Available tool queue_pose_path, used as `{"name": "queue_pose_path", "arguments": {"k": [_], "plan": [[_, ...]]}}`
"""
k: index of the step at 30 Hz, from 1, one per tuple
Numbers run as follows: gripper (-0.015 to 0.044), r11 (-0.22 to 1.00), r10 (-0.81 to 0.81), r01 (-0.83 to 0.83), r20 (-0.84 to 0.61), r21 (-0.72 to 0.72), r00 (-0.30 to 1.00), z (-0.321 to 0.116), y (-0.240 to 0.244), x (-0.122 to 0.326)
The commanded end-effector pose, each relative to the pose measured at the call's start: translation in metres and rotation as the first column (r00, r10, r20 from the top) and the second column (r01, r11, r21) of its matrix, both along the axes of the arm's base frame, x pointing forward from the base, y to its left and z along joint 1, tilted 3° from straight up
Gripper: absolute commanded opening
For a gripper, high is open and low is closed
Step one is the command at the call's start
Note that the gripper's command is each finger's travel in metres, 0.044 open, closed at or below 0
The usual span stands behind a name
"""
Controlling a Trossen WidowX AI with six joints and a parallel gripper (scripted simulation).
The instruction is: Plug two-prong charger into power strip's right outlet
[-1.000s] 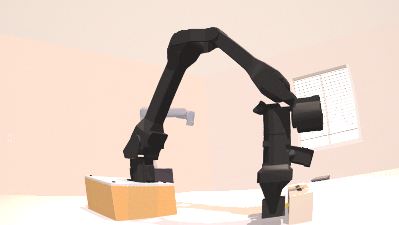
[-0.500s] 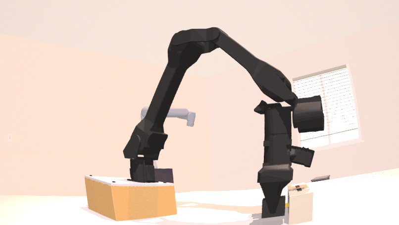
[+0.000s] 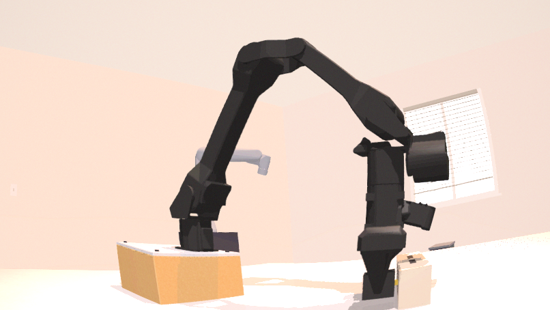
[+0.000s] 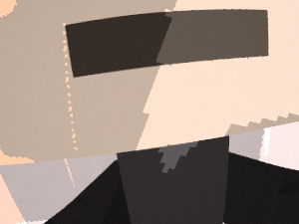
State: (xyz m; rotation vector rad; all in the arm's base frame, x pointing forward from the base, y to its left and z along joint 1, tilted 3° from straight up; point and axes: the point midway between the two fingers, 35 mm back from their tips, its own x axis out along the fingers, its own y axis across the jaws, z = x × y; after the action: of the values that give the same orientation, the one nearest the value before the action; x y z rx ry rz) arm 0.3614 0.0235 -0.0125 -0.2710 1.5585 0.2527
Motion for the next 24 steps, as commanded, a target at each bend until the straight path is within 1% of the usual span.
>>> {"name": "queue_pose_path", "arguments": {"k": [1, 24], "plan": [[0.0000, 1.000, -0.001, 0.001, 0.028, 0.009, 1.000, 0.0013, 0.0035, 0.0101], [0.0000, 1.000, -0.001, 0.001, 0.028, 0.009, 1.000, 0.0011, 0.0049, 0.0140]]}}
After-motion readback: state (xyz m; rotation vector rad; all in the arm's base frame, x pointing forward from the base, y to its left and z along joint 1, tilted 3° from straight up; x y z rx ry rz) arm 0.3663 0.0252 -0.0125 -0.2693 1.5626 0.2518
